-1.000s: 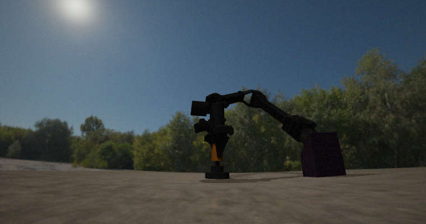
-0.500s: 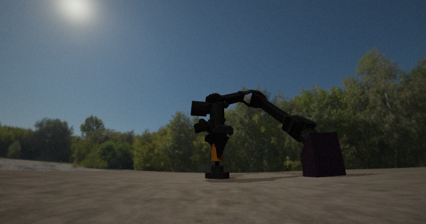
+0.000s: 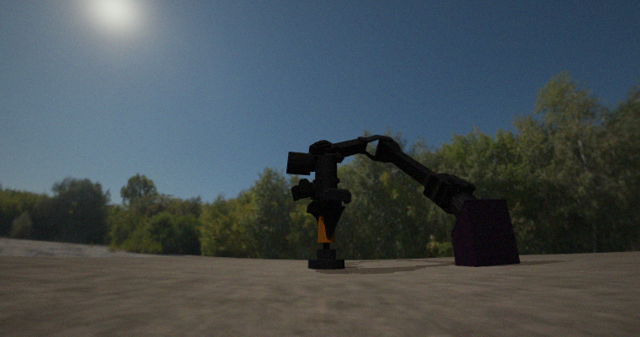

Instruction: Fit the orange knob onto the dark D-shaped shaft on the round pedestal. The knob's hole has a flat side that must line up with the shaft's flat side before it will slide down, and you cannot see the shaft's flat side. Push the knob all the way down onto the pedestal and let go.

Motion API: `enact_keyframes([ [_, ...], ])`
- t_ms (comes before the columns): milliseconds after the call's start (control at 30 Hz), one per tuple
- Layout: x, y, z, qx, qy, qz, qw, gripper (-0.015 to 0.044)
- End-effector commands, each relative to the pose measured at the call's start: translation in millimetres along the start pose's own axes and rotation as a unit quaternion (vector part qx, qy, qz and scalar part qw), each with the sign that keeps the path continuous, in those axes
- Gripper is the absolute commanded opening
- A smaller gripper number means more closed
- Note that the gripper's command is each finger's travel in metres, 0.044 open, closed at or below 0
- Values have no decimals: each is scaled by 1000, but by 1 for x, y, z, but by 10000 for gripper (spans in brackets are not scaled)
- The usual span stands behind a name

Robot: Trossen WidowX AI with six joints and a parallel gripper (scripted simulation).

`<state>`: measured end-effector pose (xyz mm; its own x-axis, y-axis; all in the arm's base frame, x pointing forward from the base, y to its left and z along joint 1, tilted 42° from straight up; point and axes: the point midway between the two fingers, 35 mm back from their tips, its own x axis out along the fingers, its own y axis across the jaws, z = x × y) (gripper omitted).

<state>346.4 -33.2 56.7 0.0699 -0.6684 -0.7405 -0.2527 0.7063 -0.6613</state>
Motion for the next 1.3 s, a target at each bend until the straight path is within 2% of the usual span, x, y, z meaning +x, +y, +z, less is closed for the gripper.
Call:
enact_keyframes([
  [0,0,1,0,1,0,-1,1000,0],
  [233,1,0,0,-16,0,-1,1000,0],
  [733,1,0,0,32,0,-1,999,0],
  [1267,11,1,-1,-22,0,-2,1000,0],
])
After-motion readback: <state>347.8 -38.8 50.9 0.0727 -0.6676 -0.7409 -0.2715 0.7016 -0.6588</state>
